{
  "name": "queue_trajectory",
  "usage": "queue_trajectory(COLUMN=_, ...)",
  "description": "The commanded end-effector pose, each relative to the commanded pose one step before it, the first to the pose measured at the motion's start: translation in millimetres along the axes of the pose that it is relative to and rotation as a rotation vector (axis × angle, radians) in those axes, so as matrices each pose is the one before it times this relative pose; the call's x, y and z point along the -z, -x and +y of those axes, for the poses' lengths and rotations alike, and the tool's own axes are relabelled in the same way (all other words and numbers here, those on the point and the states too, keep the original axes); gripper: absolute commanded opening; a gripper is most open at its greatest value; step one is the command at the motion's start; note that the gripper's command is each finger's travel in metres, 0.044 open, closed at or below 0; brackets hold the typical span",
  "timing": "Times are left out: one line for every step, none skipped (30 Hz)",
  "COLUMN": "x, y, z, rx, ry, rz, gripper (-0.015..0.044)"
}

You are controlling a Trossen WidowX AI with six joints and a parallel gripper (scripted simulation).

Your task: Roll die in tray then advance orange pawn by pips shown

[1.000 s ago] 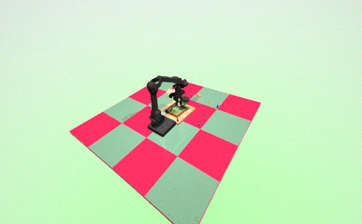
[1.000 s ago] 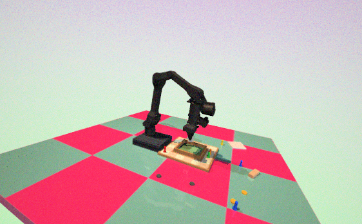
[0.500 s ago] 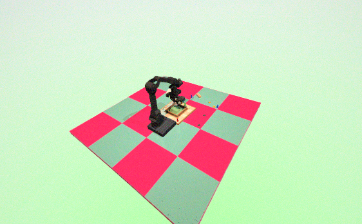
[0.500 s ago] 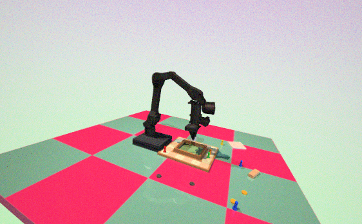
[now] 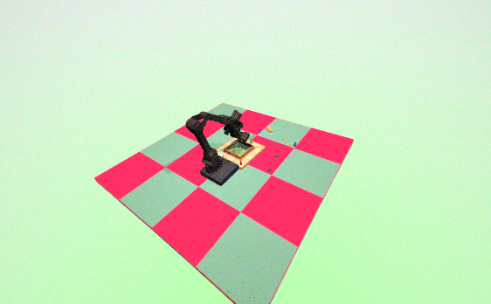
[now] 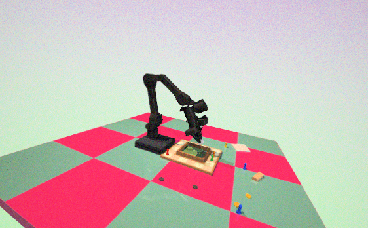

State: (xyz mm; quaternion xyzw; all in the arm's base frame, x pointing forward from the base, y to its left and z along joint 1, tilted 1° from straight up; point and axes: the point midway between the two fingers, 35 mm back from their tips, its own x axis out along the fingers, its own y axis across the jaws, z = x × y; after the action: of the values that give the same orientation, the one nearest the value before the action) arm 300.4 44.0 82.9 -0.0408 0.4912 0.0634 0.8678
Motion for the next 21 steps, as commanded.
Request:
queue_trajectory(x=2.10, y=-1.50, z=0.54, rx=-0.00468, ry=0.0002, rz=-0.16629, gripper=0.0000)
queue_trajectory(x=-0.44, y=-0.21, z=-0.12, rx=0.00032, ry=0.0003, rz=-0.03431, gripper=0.0000)
queue_trajectory(x=-0.39, y=0.04, z=-0.12, rx=0.00035, ry=0.0003, rz=-0.03430, gripper=0.0000)
queue_trajectory(x=-0.35, y=0.29, z=-0.12, rx=0.00039, ry=0.0003, rz=-0.03428, gripper=0.0000)
queue_trajectory(x=-0.26, y=0.44, z=-0.10, rx=0.00034, ry=0.0003, rz=-0.02827, gripper=0.0000)
queue_trajectory(x=-0.15, y=0.34, z=-0.06, rx=0.00022, ry=0.0002, rz=-0.01696, gripper=0.0000)
queue_trajectory(x=-0.05, y=0.13, z=-0.02, rx=0.00007, ry=0.0001, rz=-0.00565, gripper=0.0000)
queue_trajectory(x=0.00, y=0.00, z=0.00, rx=0.00000, ry=0.0000, rz=0.00000, gripper=0.0000)
queue_trajectory(x=0.00, y=0.00, z=0.00, rx=0.00000, ry=0.0000, rz=0.00000, gripper=0.0000)
queue_trajectory(x=-1.72, y=-0.74, z=-0.36, rx=0.00002, ry=0.0000, rz=-0.00012, gripper=0.0000)
queue_trajectory(x=-1.72, y=-0.75, z=-0.37, rx=0.00002, ry=0.0000, rz=-0.00012, gripper=0.0000)
queue_trajectory(x=0.03, y=1.28, z=0.12, rx=-0.00001, ry=0.0000, rz=0.00006, gripper=0.0000)
queue_trajectory(x=0.14, y=3.83, z=0.36, rx=-0.00002, ry=0.0000, rz=0.00019, gripper=0.0000)
queue_trajectory(x=0.33, y=5.14, z=0.47, rx=-0.00003, ry=0.0000, rz=0.00026, gripper=0.0000)
queue_trajectory(x=0.78, y=7.66, z=0.67, rx=-0.00004, ry=0.0000, rz=0.00040, gripper=0.0000)
queue_trajectory(x=1.22, y=8.09, z=0.67, rx=-0.00004, ry=0.0000, rz=0.00044, gripper=0.0000)
queue_trajectory(x=1.63, y=8.07, z=0.62, rx=-0.00004, ry=0.0000, rz=0.00046, gripper=0.0000)
queue_trajectory(x=1.65, y=6.61, z=0.47, rx=-0.00003, ry=0.0000, rz=0.00039, gripper=0.0000)
queue_trajectory(x=1.12, y=3.92, z=0.27, rx=-0.00002, ry=0.0000, rz=0.00023, gripper=0.0000)
queue_trajectory(x=0.39, y=1.30, z=0.09, rx=-0.00001, ry=0.0000, rz=0.00008, gripper=0.0000)
queue_trajectory(x=0.00, y=0.00, z=0.00, rx=0.00000, ry=0.0000, rz=0.00000, gripper=0.0000)
